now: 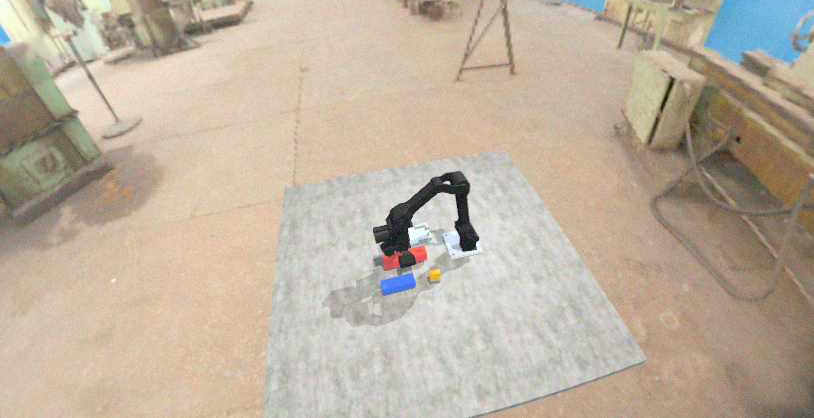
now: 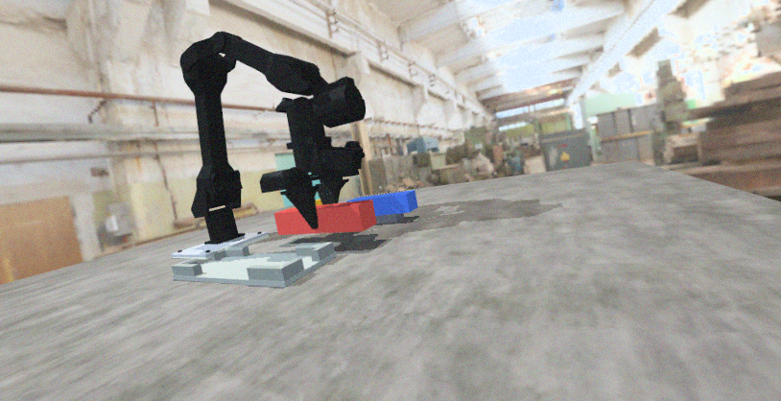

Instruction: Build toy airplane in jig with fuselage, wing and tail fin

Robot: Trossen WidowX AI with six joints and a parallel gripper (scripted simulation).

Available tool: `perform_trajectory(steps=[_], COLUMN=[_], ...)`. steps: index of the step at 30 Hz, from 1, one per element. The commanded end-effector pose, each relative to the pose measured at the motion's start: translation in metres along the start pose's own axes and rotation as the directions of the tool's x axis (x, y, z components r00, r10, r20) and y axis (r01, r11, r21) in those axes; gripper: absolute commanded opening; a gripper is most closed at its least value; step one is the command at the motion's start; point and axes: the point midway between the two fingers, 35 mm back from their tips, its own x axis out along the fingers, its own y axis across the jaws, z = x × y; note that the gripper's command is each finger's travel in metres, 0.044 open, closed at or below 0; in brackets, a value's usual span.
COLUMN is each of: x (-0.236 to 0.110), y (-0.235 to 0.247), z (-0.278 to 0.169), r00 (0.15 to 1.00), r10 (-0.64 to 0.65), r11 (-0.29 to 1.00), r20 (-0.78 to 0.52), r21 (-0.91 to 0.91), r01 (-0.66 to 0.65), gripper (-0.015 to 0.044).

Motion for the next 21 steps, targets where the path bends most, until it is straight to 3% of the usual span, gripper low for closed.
perform_trajectory(steps=[1,21], x=[-0.013,-0.075], y=[0.0,0.0], z=[0.003,0.003], r00=[1.0,1.0], r10=[0.002,0.002], r11=[1.0,1.0], r20=[0.01,0.01], r21=[0.0,0.0], r01=[-0.002,-0.002], gripper=[0.0,0.0])
